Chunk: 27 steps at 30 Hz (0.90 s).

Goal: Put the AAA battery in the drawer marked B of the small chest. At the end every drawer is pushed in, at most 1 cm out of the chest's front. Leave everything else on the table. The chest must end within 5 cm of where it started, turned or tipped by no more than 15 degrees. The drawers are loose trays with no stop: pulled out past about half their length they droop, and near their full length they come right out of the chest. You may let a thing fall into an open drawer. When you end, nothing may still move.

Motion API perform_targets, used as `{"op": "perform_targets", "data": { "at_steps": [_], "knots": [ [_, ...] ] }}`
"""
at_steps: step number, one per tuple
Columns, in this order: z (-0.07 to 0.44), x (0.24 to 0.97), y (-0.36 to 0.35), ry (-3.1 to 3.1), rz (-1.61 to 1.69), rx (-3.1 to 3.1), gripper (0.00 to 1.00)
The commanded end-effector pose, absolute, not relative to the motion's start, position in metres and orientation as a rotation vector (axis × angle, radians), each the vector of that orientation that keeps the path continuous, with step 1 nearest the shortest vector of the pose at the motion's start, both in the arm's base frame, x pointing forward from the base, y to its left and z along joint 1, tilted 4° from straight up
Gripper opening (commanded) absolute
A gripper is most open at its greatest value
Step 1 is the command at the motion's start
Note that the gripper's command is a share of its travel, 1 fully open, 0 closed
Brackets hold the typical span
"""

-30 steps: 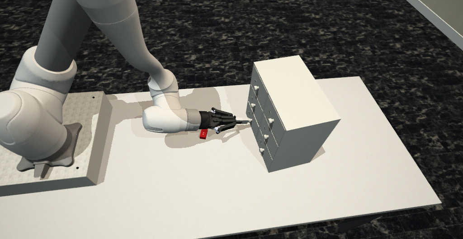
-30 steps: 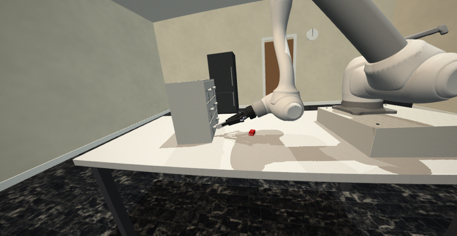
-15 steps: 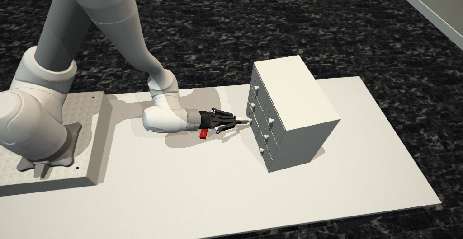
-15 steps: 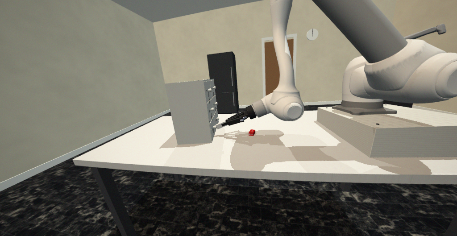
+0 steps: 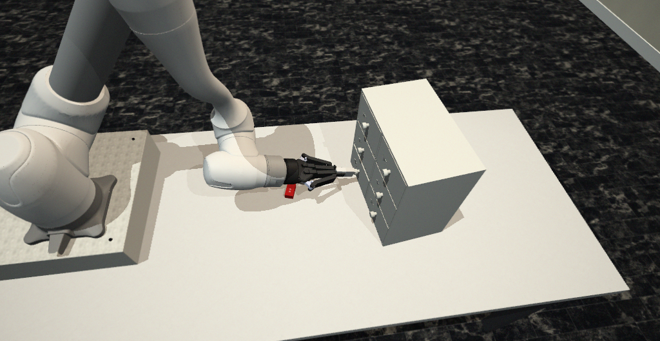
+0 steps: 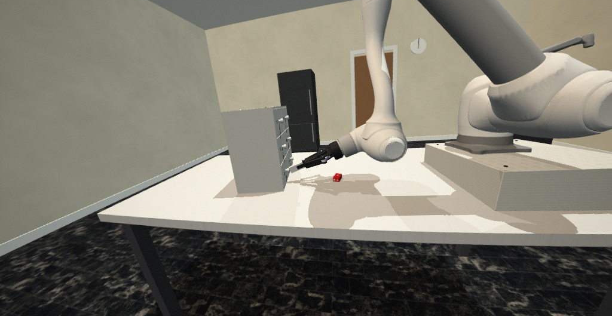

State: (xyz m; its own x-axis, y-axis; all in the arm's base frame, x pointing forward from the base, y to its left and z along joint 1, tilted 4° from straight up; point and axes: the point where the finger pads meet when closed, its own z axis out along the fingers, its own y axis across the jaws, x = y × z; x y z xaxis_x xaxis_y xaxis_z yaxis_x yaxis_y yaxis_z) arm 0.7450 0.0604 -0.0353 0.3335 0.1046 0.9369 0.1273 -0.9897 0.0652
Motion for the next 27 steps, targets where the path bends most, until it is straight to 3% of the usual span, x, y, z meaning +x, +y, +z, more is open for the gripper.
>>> {"op": "perform_targets", "data": {
  "at_steps": [1, 21, 27],
  "knots": [
    [-0.035, 0.745, 0.06, -0.221, -1.789, -2.549, 0.0],
    [-0.034, 0.695, 0.054, -0.221, -1.789, -2.549, 0.0],
    [0.005, 0.674, 0.054, -0.221, -1.789, -2.549, 0.0]
  ]
}}
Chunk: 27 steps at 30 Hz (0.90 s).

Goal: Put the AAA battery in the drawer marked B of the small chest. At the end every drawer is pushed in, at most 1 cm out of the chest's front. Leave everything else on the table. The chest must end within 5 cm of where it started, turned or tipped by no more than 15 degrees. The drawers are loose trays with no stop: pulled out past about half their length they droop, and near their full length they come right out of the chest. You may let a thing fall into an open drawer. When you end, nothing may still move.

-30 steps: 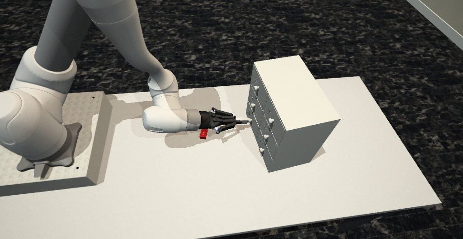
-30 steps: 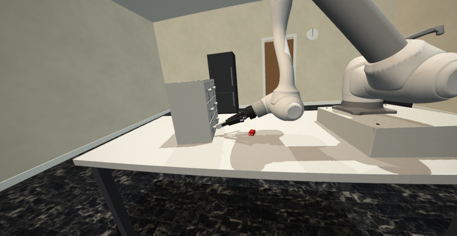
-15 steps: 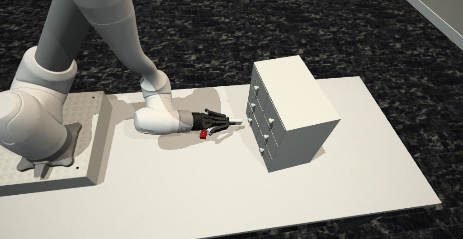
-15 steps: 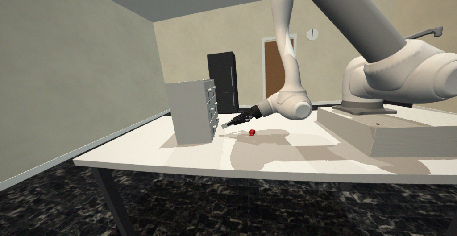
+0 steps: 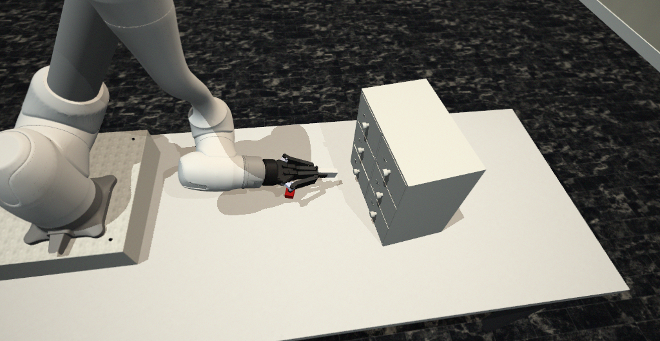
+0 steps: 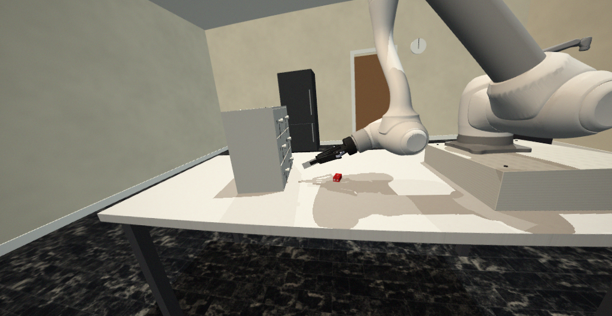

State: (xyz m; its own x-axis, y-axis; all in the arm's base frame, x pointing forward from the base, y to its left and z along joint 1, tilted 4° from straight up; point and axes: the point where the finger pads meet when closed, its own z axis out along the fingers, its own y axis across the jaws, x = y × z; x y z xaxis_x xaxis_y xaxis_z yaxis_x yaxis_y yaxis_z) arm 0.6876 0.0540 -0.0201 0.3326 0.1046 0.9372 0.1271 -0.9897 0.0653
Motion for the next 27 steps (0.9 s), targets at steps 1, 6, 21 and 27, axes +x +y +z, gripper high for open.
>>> {"op": "perform_targets", "data": {
  "at_steps": [1, 6, 21, 27],
  "knots": [
    [0.015, 0.669, 0.054, -0.221, -1.789, -2.549, 0.0],
    [0.042, 0.655, 0.054, -0.221, -1.789, -2.549, 0.0],
    [0.061, 0.644, 0.054, -0.222, -1.768, -2.565, 0.0],
    [0.065, 0.64, 0.054, -0.223, -1.707, -2.61, 0.0]
  ]
}}
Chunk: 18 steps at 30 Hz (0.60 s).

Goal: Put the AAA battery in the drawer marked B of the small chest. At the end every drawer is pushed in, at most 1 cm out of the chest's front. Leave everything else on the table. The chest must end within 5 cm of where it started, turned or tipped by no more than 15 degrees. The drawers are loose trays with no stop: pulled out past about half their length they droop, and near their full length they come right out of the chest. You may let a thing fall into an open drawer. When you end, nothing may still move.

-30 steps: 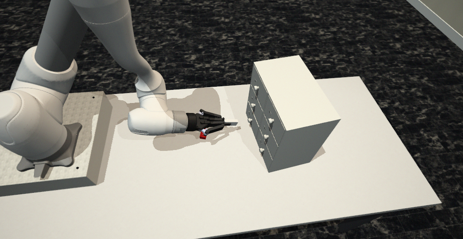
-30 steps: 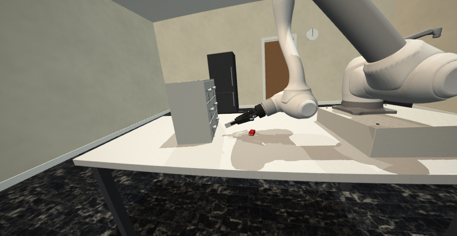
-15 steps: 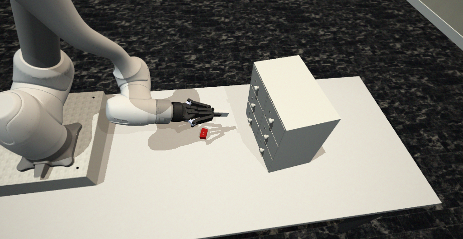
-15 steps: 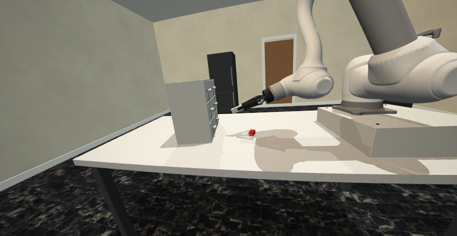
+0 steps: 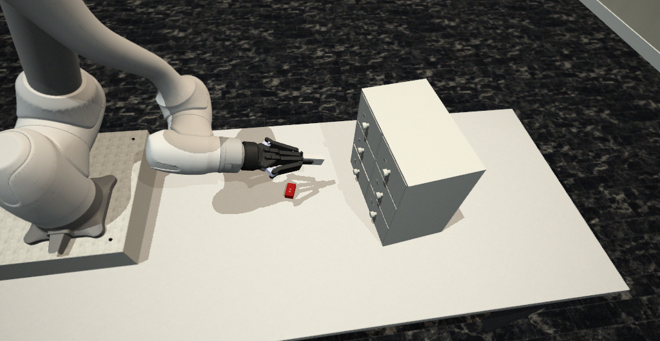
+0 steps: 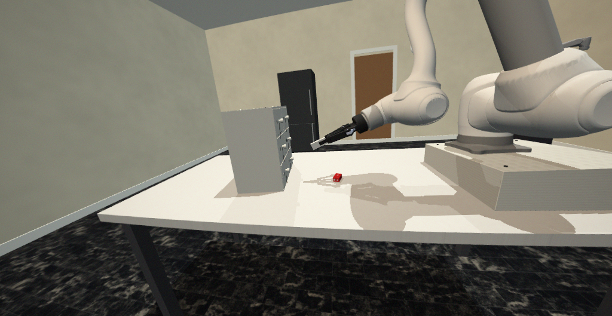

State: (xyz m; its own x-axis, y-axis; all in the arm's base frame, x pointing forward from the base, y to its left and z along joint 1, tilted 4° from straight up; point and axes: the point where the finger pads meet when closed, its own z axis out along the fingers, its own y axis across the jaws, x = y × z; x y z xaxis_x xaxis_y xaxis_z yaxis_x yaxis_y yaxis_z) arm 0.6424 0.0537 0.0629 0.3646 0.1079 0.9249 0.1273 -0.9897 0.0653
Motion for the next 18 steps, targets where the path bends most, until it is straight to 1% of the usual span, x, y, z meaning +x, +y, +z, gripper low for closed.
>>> {"op": "perform_targets", "data": {
  "at_steps": [1, 10, 12, 16, 18],
  "knots": [
    [0.067, 0.639, 0.054, -0.223, -1.688, -2.623, 0.0],
    [0.084, 0.62, 0.052, -0.225, -1.398, -2.806, 0.0],
    [0.084, 0.62, 0.052, -0.225, -1.398, -2.806, 0.0],
    [0.096, 0.608, 0.052, -0.226, -1.193, -2.908, 0.0],
    [0.099, 0.605, 0.053, -0.227, -1.148, -2.926, 0.0]
  ]
}}
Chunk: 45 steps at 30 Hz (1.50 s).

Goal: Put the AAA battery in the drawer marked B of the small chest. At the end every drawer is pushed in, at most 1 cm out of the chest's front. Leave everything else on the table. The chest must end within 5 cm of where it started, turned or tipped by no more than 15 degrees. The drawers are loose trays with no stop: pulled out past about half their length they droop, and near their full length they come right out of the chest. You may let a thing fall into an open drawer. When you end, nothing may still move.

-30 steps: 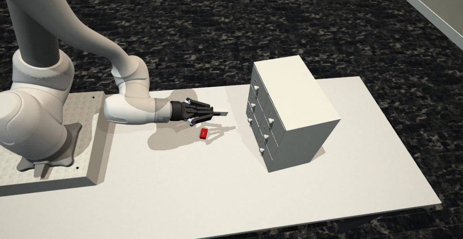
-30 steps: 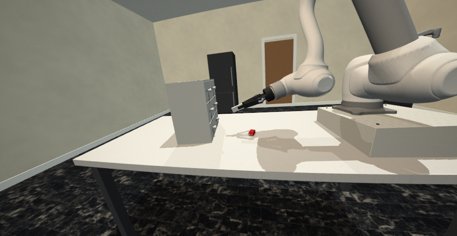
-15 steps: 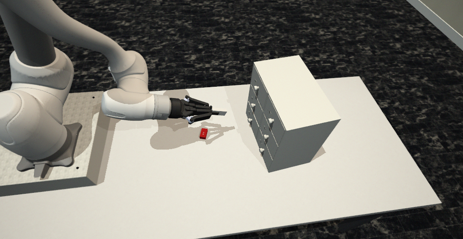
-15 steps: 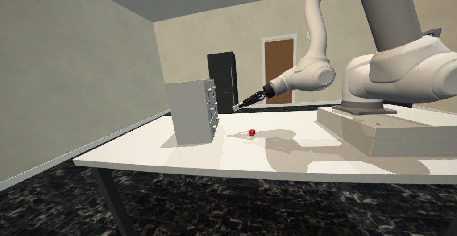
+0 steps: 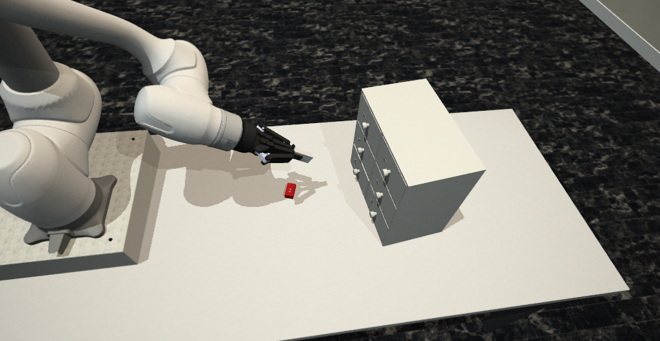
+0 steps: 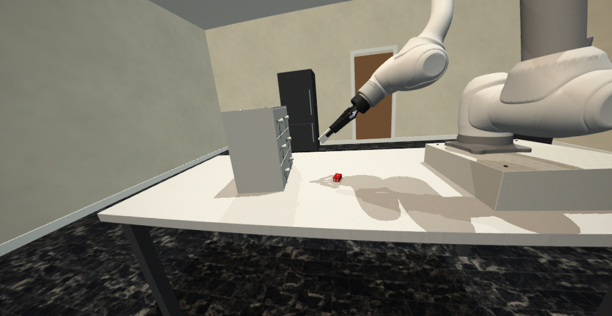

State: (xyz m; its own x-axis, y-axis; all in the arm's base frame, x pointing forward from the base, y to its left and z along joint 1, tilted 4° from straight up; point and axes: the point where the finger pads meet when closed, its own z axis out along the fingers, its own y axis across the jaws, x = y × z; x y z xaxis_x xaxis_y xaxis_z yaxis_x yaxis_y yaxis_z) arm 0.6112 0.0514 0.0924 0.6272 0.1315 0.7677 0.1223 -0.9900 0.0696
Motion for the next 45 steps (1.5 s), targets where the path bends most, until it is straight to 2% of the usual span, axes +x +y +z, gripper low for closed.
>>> {"op": "perform_targets", "data": {
  "at_steps": [1, 30, 40, 45],
  "knots": [
    [0.1, 0.605, 0.051, 0.223, 1.121, 2.911, 0.0],
    [0.108, 0.597, 0.052, 0.223, 0.983, 2.955, 0.0],
    [0.141, 0.563, 0.049, 0.208, 0.356, 3.064, 0.0],
    [0.149, 0.555, 0.048, 0.204, 0.218, 3.071, 0.0]
  ]
}}
